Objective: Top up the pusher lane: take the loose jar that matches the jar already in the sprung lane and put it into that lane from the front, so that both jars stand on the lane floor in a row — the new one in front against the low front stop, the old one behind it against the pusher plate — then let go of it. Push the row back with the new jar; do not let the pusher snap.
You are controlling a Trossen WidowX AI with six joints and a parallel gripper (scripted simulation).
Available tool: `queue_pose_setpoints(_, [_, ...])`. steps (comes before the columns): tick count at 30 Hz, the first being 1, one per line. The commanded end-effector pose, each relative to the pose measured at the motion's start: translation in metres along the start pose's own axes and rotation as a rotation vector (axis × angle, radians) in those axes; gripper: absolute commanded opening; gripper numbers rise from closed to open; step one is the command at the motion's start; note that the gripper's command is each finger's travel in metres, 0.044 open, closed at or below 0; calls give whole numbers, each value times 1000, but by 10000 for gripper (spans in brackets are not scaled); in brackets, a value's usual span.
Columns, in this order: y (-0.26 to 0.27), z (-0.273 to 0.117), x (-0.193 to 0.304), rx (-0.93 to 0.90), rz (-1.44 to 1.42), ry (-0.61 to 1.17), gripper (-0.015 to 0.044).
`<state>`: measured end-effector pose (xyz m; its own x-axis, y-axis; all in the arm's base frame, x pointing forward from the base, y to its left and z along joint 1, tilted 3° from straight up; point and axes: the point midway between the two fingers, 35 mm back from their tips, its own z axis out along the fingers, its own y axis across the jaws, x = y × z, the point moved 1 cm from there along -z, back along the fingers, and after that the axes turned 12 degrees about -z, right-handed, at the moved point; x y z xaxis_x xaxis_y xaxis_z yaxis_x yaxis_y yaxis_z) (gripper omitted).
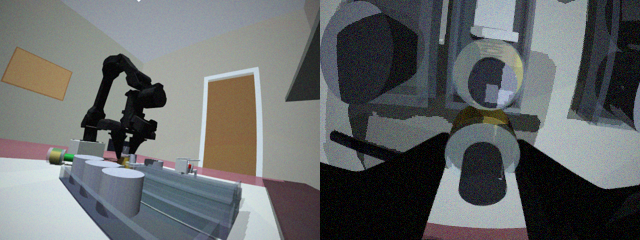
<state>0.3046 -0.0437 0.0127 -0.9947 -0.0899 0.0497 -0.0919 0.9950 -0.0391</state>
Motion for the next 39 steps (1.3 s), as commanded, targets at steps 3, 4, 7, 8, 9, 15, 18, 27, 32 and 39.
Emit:
queue_pose_setpoints(3, [-2, -3, -10, 3, 3, -26, 0])
queue_pose_setpoints(4, [-2, -3, -10, 3, 3, -26, 0])
queue_pose_setpoints(7, [-2, -3, -11, 3, 3, -26, 0])
queue_pose_setpoints(8, [-2, -3, -11, 3, 3, -26, 0])
queue_pose_setpoints(9, [-2, -3, -12, 3, 3, -26, 0])
queue_pose_setpoints(15, [-3, -4, -14, 3, 3, -26, 0])
queue_pose_setpoints(18, [-3, -4, -15, 3, 3, -26, 0])
queue_pose_setpoints(27, [-4, -4, -18, 3, 3, -27, 0])
queue_pose_setpoints(32, [-4, -5, -20, 3, 3, -27, 0])
queue_pose_setpoints(39, [-5, -5, -22, 3, 3, -27, 0])
